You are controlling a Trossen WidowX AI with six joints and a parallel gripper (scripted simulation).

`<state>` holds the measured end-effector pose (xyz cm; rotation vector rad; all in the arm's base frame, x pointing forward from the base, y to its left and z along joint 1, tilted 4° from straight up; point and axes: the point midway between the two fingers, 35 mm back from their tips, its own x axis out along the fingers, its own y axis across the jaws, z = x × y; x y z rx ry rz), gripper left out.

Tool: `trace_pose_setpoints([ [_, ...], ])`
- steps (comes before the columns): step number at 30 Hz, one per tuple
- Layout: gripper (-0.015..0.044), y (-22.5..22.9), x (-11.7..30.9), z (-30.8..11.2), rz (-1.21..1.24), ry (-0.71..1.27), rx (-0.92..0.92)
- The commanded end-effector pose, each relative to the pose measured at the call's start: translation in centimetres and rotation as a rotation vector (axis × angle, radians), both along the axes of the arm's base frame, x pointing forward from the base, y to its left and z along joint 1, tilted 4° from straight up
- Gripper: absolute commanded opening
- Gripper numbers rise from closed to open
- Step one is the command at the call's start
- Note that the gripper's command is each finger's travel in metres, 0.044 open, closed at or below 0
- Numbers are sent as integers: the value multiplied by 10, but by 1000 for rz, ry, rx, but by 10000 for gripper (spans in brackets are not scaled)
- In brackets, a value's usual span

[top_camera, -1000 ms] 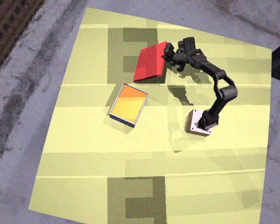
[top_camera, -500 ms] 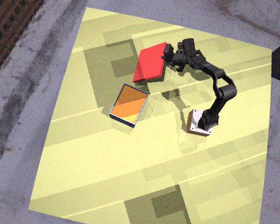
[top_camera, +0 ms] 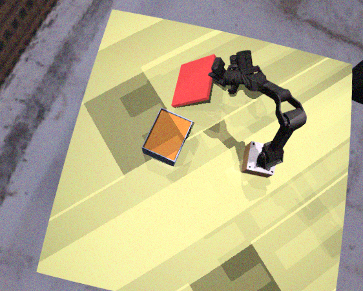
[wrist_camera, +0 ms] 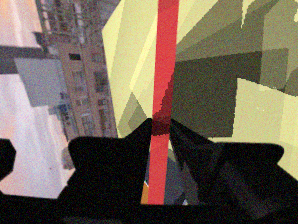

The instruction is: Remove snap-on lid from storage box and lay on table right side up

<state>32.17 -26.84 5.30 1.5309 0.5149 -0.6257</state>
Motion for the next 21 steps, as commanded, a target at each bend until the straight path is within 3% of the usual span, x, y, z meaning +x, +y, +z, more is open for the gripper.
trace_pose_setpoints([
  [1, 0, 1, -1, -7, 2, 7, 9],
  [21, 0, 2, -2, -23, 2, 7, 9],
])
